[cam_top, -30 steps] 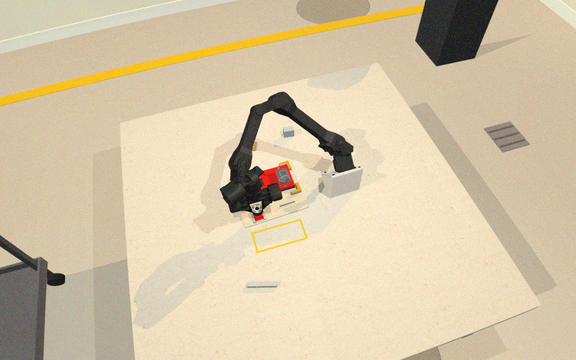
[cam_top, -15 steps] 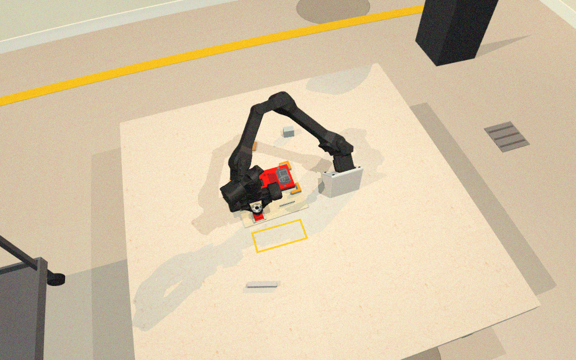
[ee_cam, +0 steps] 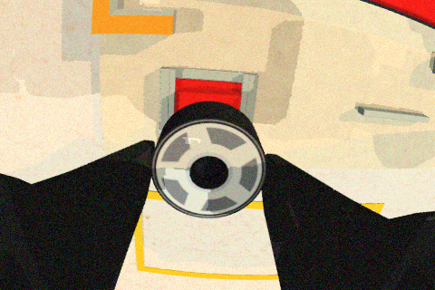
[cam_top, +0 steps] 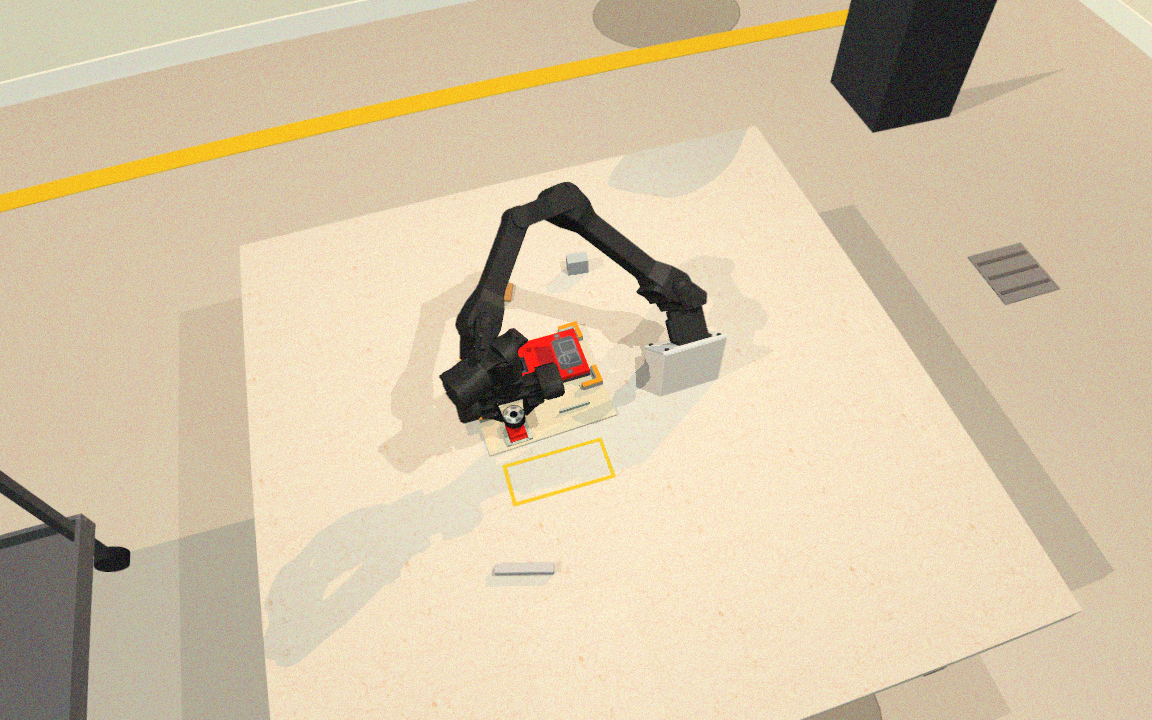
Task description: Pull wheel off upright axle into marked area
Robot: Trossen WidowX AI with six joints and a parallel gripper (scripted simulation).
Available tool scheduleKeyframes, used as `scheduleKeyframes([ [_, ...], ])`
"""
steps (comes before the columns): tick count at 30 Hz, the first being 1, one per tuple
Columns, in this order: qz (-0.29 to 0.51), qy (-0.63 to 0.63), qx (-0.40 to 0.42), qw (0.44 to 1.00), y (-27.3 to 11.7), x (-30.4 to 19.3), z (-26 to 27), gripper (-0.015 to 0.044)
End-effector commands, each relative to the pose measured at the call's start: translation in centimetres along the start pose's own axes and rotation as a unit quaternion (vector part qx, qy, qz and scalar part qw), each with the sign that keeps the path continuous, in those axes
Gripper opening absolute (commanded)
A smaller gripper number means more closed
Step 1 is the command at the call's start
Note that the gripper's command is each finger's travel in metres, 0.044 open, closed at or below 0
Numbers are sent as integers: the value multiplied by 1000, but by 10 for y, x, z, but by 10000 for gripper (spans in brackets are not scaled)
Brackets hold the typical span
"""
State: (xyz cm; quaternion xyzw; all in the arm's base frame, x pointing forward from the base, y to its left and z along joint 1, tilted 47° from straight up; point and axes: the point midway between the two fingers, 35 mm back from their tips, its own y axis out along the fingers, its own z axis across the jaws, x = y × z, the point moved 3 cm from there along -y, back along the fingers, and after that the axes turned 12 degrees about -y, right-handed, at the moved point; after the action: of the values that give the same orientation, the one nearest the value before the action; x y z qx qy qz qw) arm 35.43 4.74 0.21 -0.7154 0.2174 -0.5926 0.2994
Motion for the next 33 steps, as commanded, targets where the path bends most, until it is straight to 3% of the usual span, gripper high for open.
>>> scheduleKeyframes([
  [1,1,2,2,1000,-4,-1,1,0],
  [33,1,0,4,1000,-14,-1,0,0],
])
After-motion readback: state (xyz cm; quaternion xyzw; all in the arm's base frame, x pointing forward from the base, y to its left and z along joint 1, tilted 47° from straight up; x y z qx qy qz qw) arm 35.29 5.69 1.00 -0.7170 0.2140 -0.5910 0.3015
